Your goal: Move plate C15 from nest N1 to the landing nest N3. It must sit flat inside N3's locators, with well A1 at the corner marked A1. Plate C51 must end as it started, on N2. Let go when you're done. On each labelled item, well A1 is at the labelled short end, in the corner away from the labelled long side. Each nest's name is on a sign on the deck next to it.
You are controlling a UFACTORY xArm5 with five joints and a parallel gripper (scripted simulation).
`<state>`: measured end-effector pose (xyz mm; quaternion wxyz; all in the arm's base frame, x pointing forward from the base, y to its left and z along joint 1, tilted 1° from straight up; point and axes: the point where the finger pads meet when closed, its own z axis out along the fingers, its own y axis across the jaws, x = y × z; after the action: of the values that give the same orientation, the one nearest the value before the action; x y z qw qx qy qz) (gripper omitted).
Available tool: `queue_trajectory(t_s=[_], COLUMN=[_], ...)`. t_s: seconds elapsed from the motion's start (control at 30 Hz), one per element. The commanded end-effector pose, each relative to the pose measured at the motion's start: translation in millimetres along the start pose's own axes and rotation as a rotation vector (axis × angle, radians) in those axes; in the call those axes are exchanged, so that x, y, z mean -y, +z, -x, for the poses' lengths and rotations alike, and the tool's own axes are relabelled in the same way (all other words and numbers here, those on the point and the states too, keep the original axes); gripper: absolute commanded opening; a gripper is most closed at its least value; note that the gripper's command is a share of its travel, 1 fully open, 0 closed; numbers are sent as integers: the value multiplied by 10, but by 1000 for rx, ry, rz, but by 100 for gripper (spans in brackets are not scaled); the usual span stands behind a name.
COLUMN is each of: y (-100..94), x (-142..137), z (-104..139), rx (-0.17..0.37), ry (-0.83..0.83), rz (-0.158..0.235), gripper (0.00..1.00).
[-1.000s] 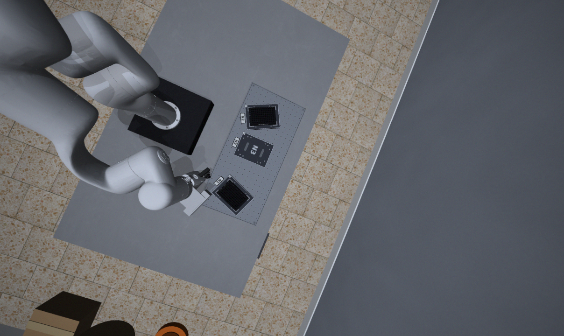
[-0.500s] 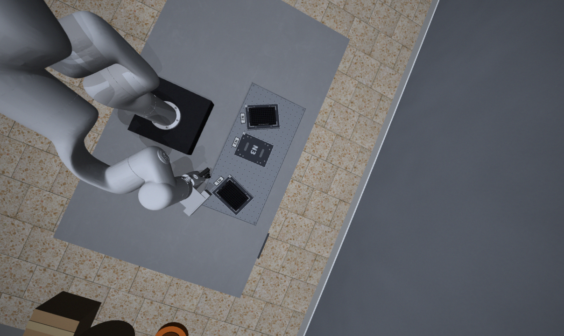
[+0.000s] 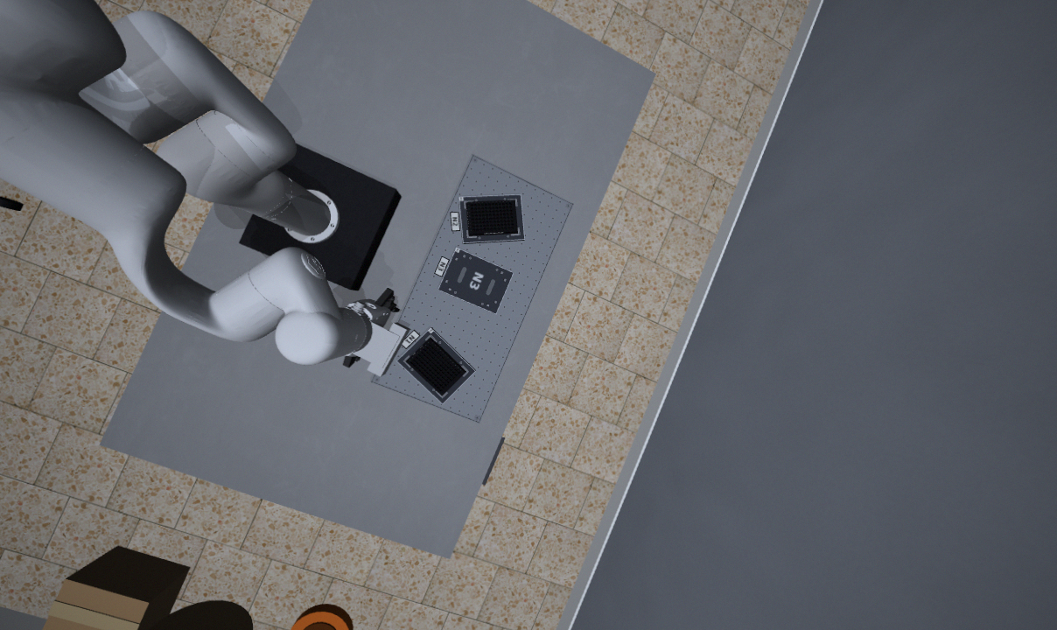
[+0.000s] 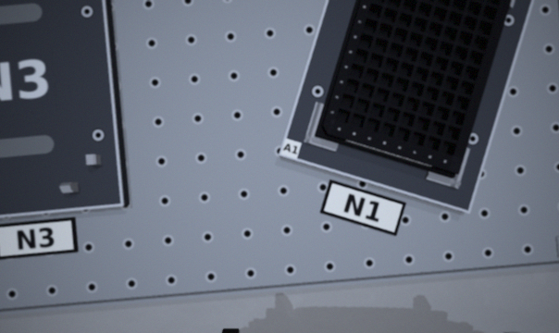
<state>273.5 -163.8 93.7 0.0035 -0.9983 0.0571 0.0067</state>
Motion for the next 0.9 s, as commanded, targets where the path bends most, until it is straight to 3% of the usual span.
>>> queue_trajectory(t_s=[0.0, 0.5, 0.87], y=[-16, -13, -11], x=[232, 883, 1384], z=[4, 47, 81], rx=[-3, -2, -2], ry=[-153, -586, -599], rz=[5, 5, 5], gripper=[100, 100, 100])
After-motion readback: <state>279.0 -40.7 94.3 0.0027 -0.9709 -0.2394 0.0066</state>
